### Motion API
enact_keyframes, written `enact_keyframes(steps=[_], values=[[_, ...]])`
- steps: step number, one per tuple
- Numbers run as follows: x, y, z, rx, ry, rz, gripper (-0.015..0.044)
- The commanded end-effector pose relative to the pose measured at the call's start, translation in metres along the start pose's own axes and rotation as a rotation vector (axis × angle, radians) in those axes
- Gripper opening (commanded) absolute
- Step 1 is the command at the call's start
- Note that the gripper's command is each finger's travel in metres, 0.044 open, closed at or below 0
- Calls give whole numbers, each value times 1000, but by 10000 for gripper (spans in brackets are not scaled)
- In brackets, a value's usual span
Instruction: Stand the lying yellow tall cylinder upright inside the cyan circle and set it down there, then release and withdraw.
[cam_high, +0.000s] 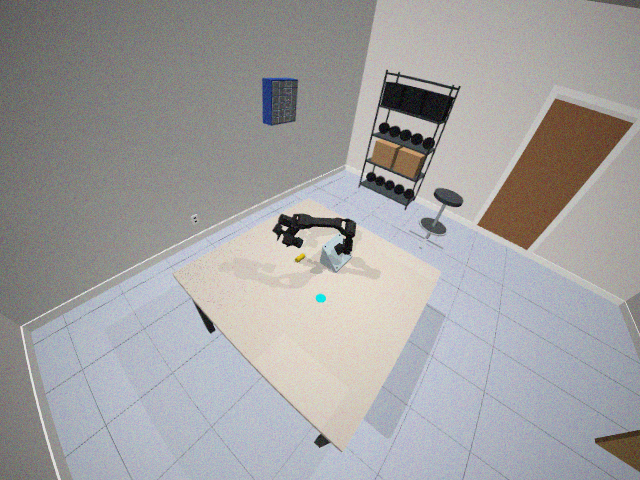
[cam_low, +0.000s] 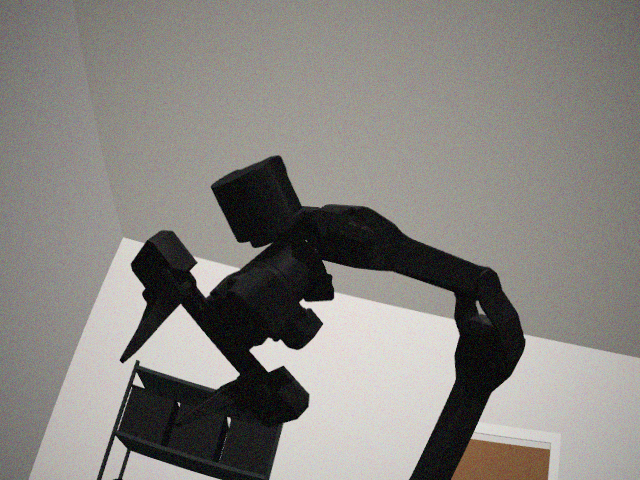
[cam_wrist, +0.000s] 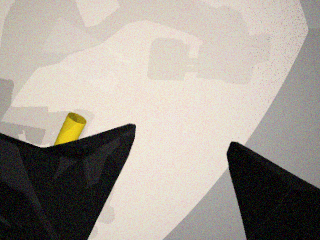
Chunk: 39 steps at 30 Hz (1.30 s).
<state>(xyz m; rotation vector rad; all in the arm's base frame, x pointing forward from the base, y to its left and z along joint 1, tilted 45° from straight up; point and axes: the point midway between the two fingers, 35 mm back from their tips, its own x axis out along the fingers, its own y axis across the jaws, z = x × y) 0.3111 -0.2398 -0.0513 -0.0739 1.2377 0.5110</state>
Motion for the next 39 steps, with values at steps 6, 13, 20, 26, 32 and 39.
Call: enact_keyframes(steps=[6, 13, 20, 26, 32, 39], values=[[16, 50, -42, 260, 70, 254, 309], [18, 89, -65, 457, 132, 444, 309], [17, 93, -67, 476, 138, 462, 309], [55, 107, -65, 497, 130, 455, 309], [107, 138, -68, 482, 133, 463, 309], [115, 145, -69, 475, 135, 465, 257]])
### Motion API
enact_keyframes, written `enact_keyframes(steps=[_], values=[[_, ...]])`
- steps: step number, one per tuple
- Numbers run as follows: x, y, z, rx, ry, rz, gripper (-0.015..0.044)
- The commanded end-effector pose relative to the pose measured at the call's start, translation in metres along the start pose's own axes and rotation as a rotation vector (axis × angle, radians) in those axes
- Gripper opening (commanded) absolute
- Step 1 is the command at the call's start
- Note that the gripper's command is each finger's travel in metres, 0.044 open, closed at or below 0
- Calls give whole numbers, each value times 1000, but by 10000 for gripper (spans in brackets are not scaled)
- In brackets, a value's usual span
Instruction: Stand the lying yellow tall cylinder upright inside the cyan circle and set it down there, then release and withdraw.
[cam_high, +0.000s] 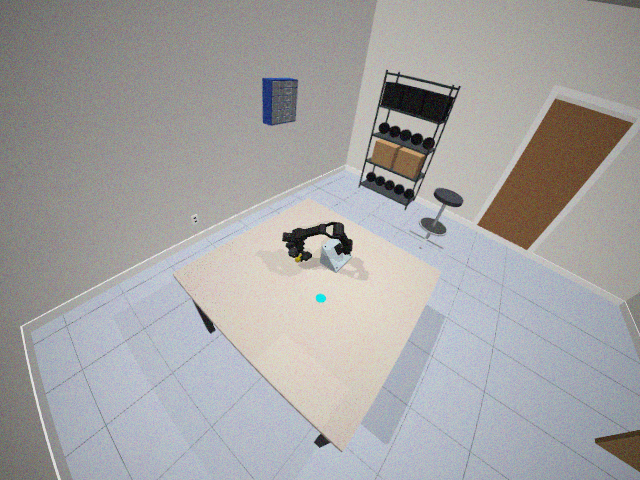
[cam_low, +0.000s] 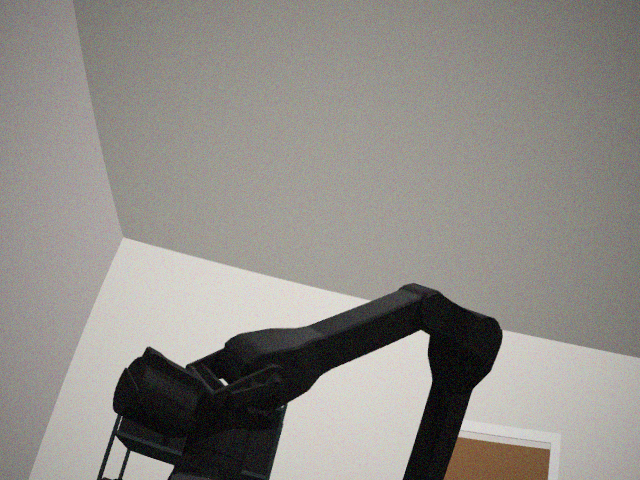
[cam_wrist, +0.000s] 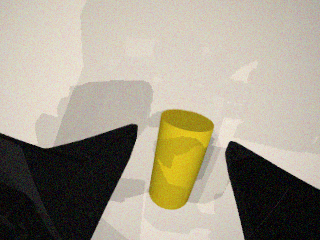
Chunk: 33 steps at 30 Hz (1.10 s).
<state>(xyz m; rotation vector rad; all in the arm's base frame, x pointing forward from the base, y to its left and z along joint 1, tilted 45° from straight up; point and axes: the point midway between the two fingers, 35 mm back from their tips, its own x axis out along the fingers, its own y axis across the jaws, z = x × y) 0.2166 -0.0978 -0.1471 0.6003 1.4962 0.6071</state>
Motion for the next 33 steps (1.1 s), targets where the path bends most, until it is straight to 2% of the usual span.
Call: enact_keyframes(steps=[1, 6, 33], values=[[2, 0, 1, 0, -10, 0, 231], [2, 0, 1, 0, -10, 0, 105], [-39, -6, 7, -19, -30, -10, 105]])
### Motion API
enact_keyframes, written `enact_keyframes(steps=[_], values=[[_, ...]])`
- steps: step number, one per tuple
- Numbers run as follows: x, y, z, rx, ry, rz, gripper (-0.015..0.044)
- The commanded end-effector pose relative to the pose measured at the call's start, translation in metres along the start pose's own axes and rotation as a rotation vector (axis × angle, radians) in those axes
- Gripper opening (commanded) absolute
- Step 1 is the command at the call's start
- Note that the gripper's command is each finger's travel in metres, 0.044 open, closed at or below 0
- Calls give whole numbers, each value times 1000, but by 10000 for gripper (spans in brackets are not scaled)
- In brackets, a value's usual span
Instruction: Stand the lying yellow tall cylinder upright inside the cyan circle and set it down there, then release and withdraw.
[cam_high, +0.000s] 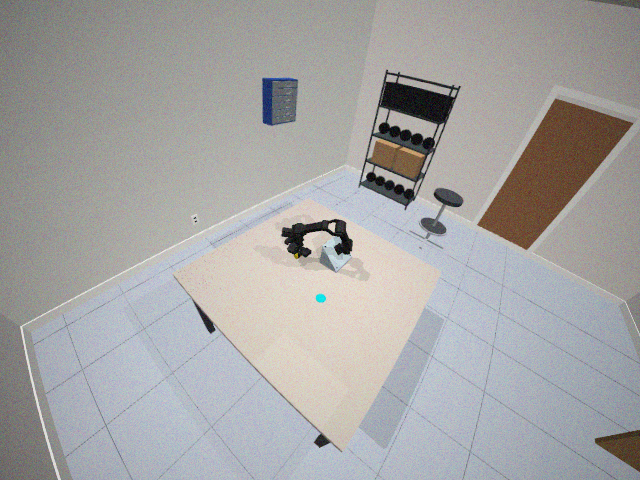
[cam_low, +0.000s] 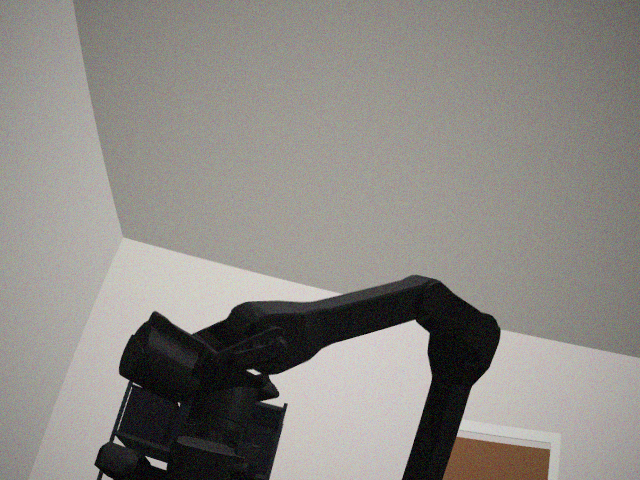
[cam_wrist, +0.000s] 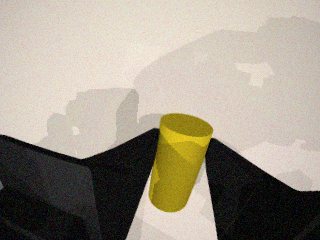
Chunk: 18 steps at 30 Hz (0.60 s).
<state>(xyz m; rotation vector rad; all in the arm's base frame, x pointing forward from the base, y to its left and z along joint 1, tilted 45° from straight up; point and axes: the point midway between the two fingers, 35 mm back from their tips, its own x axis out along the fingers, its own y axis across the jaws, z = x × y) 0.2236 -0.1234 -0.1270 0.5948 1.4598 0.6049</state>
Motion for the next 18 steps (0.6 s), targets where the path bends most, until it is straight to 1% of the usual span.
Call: enact_keyframes(steps=[1, 18], values=[[-9, -2, 1, -3, 3, -9, 105], [-42, 0, 0, 7, 14, -7, 105]])
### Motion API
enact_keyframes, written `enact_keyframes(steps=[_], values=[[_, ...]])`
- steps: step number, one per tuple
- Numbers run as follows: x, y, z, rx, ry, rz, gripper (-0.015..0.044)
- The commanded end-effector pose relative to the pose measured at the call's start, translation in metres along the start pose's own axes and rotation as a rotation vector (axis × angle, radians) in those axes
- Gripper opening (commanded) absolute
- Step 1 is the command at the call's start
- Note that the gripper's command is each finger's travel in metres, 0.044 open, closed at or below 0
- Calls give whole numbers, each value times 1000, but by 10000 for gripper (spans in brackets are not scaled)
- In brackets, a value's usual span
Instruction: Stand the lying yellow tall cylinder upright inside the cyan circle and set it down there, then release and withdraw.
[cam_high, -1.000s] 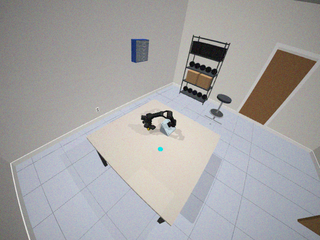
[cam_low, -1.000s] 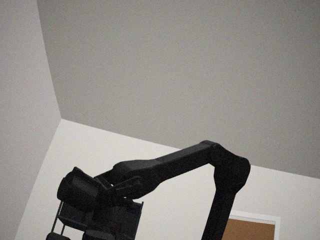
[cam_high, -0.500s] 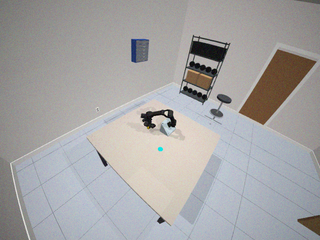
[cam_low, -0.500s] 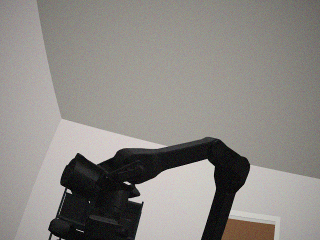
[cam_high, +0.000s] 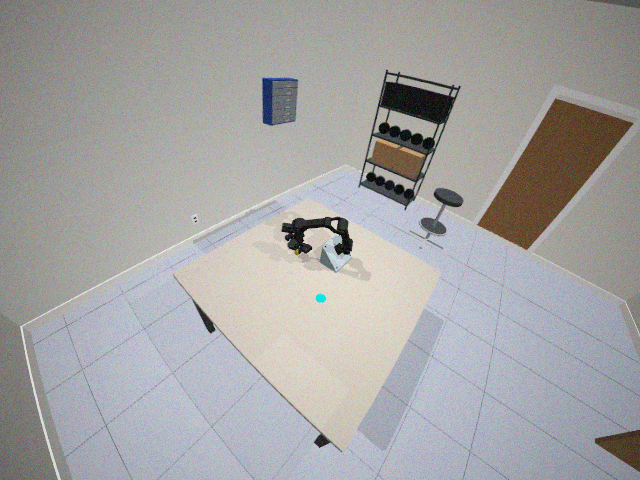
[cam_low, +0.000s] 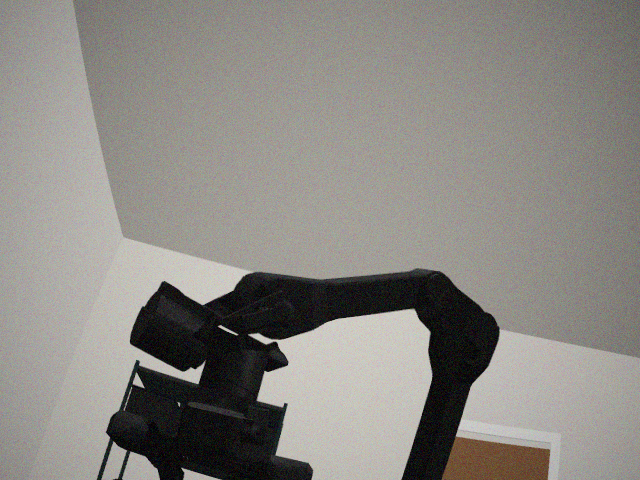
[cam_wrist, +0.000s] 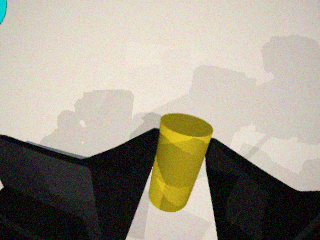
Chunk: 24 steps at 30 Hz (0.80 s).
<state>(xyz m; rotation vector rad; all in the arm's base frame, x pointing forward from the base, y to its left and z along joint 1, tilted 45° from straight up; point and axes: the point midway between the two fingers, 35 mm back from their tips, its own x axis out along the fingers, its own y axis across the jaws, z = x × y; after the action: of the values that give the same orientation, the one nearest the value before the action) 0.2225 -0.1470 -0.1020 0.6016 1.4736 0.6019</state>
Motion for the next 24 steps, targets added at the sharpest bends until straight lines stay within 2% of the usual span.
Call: enact_keyframes(steps=[1, 17, 24], values=[[-9, -1, 0, -3, 4, -8, 105], [-41, 3, -4, 6, 14, -4, 105], [-43, 7, 0, 13, 14, -7, 105]])
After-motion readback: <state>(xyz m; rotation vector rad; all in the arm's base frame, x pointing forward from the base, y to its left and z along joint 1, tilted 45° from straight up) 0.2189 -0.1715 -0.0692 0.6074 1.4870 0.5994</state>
